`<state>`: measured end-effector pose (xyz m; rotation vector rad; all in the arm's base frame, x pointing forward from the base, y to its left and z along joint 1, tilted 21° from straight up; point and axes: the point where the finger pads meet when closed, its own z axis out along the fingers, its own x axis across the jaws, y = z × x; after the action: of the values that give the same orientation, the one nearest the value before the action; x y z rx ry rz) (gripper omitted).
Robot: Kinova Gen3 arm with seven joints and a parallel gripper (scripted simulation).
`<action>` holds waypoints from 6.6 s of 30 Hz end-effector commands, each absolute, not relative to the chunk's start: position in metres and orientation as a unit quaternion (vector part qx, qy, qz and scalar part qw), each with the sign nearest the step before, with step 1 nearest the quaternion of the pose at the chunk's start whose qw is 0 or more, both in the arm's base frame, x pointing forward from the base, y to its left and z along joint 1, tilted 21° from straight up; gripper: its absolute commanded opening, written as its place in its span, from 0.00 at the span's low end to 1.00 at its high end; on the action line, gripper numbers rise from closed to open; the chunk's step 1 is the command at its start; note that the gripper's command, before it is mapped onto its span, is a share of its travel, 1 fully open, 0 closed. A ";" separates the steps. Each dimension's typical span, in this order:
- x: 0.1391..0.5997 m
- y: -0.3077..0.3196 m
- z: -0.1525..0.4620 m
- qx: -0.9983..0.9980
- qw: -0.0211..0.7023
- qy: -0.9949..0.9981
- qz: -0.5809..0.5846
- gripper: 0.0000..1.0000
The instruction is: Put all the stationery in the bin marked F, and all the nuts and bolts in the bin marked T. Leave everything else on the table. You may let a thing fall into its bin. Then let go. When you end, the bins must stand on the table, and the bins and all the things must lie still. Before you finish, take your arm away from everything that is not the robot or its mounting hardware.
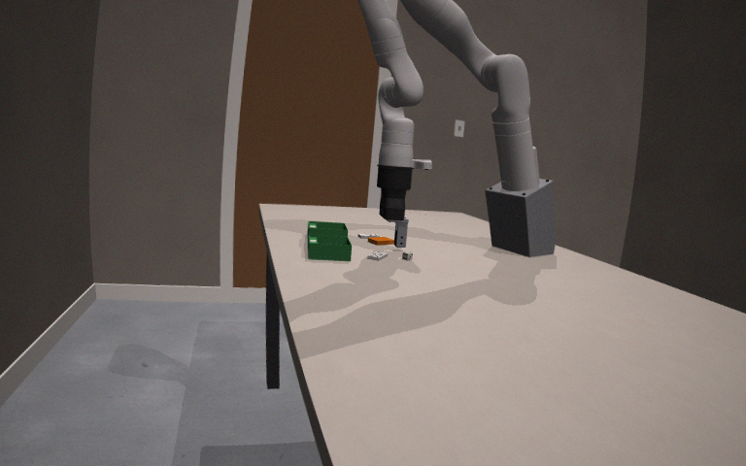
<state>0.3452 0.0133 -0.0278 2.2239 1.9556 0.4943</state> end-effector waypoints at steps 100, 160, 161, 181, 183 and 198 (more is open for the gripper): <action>0.471 -0.023 0.078 0.981 -0.067 -0.061 0.174 0.34; 0.486 -0.020 0.038 0.981 -0.067 -0.061 0.174 0.64; 0.486 -0.020 0.038 0.981 -0.067 -0.061 0.174 0.64; 0.481 -0.021 0.050 0.981 -0.067 -0.061 0.174 0.64; 0.480 -0.022 0.052 0.981 -0.067 -0.061 0.174 0.64; 0.471 -0.025 0.078 0.981 -0.067 -0.061 0.174 0.64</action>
<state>0.4684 -0.0202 0.0672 3.2299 -0.1962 0.5426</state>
